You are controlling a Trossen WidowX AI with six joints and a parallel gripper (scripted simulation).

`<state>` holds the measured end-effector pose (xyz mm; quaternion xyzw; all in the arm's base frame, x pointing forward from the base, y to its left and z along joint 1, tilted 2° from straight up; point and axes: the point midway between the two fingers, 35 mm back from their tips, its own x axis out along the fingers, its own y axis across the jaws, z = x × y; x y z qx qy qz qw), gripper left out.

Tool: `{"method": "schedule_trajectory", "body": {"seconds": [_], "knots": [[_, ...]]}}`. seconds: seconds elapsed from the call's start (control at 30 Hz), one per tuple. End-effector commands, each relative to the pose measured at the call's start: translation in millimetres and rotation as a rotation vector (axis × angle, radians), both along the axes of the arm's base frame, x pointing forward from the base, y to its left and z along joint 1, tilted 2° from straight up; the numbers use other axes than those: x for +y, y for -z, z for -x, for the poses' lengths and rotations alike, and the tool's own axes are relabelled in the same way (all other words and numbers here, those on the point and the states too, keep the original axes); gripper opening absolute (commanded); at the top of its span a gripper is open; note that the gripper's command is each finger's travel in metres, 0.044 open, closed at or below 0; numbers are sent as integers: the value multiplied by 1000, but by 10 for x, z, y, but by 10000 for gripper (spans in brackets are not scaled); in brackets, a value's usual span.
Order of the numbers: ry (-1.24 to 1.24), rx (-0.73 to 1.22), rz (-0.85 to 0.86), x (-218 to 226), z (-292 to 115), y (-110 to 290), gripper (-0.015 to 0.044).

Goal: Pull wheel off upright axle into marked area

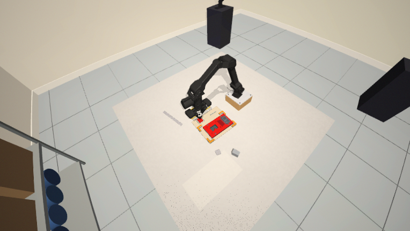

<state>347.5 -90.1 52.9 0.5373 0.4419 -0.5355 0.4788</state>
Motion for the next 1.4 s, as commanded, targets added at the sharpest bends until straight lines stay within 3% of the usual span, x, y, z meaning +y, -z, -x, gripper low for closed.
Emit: {"method": "schedule_trajectory", "body": {"seconds": [0.0,0.4,0.6,1.37], "knots": [[-1,-8,4,-4,-8,-45,0],[-1,-8,4,24,38,-356,0],[-5,4,-1,7,57,-284,0],[-2,-2,9,-703,557,-364,0]]}}
